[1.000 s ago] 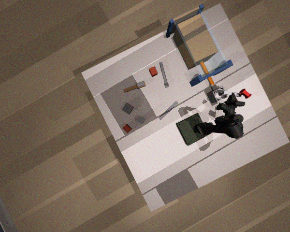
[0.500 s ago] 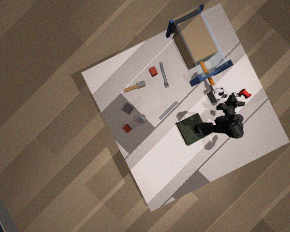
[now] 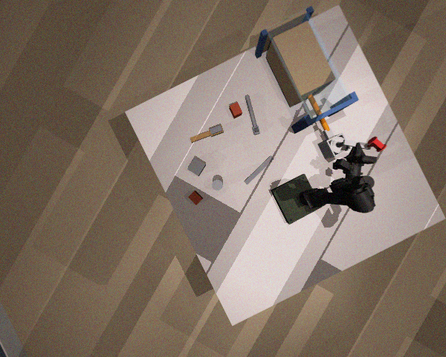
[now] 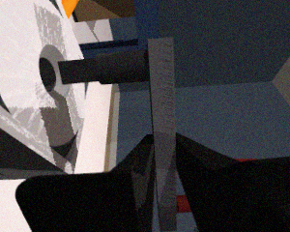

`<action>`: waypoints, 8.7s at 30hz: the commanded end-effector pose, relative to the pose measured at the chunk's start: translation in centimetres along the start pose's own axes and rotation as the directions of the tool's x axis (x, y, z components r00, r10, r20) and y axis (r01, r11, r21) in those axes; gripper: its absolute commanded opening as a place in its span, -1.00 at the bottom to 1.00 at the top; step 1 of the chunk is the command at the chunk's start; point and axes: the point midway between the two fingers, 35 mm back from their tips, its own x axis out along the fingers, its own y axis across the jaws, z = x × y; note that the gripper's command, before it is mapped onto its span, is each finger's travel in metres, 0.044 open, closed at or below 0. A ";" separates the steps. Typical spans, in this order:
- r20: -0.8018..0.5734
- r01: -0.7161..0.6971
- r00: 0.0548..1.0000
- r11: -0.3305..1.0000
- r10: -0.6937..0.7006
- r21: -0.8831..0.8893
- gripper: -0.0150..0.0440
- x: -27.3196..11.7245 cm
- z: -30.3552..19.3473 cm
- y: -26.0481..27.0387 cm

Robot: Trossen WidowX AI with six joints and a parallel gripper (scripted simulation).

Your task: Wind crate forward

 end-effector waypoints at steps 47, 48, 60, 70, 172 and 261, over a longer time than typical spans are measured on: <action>-0.002 -0.006 1.000 1.000 0.006 -0.012 -0.49 0.0 0.0 0.4; -0.002 -0.006 1.000 1.000 0.006 -0.012 -0.49 0.0 0.0 0.4; -0.002 -0.008 1.000 1.000 0.008 -0.012 -0.49 0.0 0.0 0.4; -0.002 -0.009 1.000 1.000 0.009 -0.012 -0.49 0.0 0.0 0.5; -0.002 -0.020 1.000 1.000 0.020 -0.012 -0.49 0.0 0.0 1.0; 0.001 -0.024 1.000 1.000 0.024 0.000 0.32 0.0 0.0 1.1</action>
